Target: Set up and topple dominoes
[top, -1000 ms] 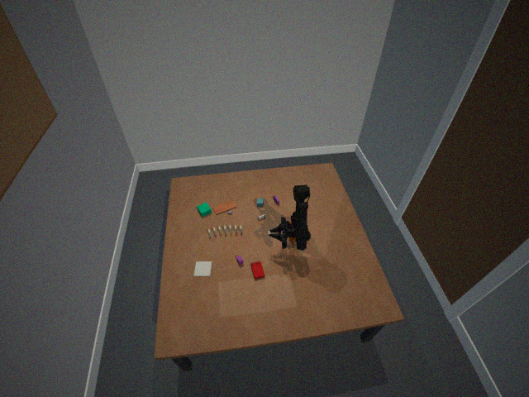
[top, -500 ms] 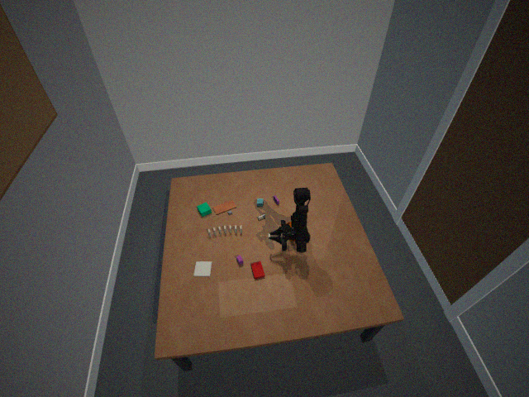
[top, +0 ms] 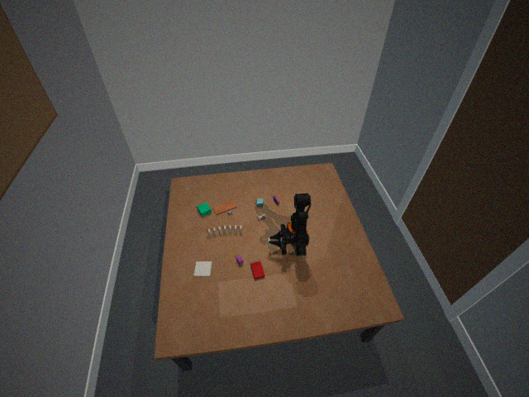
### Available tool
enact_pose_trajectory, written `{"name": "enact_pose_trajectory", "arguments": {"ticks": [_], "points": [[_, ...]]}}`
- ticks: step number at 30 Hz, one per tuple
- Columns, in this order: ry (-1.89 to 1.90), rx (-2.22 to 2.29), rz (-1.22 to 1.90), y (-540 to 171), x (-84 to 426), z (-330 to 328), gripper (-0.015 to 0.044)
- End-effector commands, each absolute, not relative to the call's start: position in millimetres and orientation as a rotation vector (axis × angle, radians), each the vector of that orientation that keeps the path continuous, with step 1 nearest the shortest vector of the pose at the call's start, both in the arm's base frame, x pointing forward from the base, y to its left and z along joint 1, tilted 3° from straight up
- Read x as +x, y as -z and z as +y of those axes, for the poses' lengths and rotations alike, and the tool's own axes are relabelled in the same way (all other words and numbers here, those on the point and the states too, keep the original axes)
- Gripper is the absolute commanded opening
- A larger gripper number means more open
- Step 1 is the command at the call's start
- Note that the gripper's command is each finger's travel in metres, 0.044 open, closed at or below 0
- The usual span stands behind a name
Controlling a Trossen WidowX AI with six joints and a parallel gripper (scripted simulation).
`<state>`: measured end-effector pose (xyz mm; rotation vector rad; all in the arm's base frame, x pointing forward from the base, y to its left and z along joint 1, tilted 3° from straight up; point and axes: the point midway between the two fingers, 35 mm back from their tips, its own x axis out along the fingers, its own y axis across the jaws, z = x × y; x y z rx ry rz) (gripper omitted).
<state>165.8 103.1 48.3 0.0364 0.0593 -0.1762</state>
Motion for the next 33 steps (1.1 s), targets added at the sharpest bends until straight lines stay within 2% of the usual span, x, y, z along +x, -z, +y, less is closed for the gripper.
{"name": "enact_pose_trajectory", "arguments": {"ticks": [1,33], "points": [[0.174,0.014,0.058,-38,166,101,0.0107],[0.172,0.013,0.058,4,170,100,0.0107]]}}
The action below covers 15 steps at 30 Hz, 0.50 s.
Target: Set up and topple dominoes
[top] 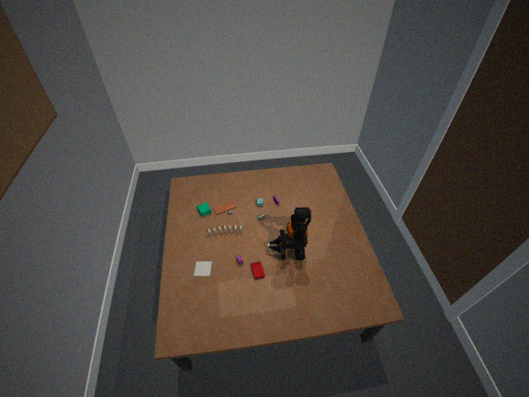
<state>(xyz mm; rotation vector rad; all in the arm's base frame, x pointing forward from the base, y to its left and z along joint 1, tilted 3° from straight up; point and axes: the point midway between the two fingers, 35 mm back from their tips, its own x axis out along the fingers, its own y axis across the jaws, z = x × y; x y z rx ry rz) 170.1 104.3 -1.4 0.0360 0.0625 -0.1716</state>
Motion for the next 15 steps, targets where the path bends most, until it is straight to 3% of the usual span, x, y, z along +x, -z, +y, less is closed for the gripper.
{"name": "enact_pose_trajectory", "arguments": {"ticks": [1,15], "points": [[0.172,0.013,0.058,4.8,170.4,99.8,0.0107],[0.174,0.013,0.052,8.1,171.9,97.2,0.0107]]}}
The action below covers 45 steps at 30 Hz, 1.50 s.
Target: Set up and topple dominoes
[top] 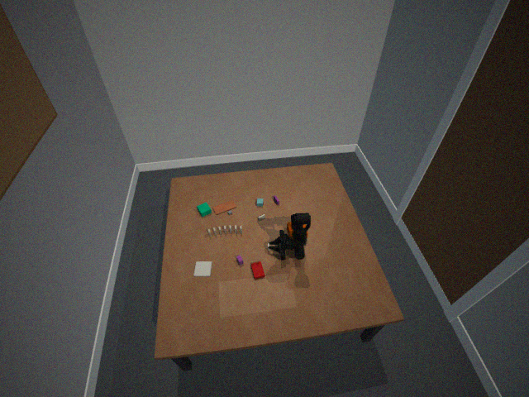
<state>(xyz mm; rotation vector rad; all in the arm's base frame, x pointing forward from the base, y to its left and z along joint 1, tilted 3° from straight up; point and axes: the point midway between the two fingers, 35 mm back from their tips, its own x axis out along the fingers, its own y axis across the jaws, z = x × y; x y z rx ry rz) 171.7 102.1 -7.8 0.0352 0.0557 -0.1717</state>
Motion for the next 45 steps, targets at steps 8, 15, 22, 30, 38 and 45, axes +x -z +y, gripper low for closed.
{"name": "enact_pose_trajectory", "arguments": {"ticks": [8,15,22,30,38,45], "points": [[0.176,0.012,0.048,6,173,95,0.0107],[0.178,0.011,0.044,3,173,94,0.0107],[0.178,0.011,0.044,3,173,94,0.0107],[0.178,0.011,0.044,3,173,94,0.0238],[0.178,0.011,0.044,3,173,94,0.044],[0.177,0.016,0.045,-5,173,98,0.044]]}}
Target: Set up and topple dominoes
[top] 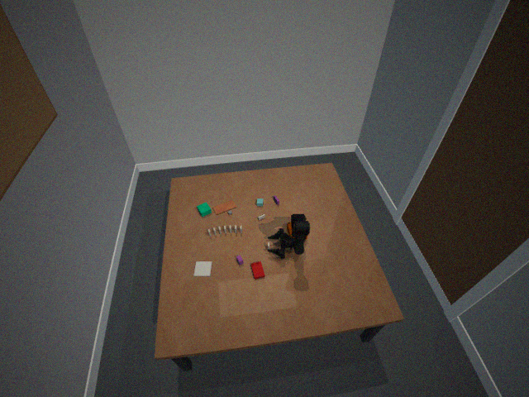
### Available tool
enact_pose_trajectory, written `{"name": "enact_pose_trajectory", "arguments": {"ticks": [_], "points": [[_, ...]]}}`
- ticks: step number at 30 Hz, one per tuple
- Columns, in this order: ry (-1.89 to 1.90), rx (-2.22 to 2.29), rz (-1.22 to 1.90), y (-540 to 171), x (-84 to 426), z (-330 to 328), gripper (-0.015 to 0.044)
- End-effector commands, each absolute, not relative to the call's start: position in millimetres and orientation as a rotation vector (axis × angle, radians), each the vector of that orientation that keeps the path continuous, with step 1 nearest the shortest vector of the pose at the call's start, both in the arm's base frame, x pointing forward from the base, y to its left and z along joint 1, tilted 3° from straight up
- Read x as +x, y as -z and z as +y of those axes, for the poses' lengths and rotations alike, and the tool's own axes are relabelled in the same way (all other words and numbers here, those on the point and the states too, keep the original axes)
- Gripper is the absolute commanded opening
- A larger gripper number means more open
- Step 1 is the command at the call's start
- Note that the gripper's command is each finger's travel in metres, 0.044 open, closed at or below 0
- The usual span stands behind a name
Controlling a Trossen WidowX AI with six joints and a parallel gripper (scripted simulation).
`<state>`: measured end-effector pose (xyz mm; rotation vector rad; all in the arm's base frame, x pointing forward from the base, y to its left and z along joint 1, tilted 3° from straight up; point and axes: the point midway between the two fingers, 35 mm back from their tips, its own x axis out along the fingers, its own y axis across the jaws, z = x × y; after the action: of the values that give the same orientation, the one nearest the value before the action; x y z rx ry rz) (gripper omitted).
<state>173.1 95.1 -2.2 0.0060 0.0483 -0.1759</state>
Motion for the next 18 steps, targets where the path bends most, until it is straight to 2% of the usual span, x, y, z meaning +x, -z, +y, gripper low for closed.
{"name": "enact_pose_trajectory", "arguments": {"ticks": [1,18], "points": [[0.177,0.017,0.045,-8,173,99,0.044],[0.175,0.03,0.046,-47,171,97,0.044]]}}
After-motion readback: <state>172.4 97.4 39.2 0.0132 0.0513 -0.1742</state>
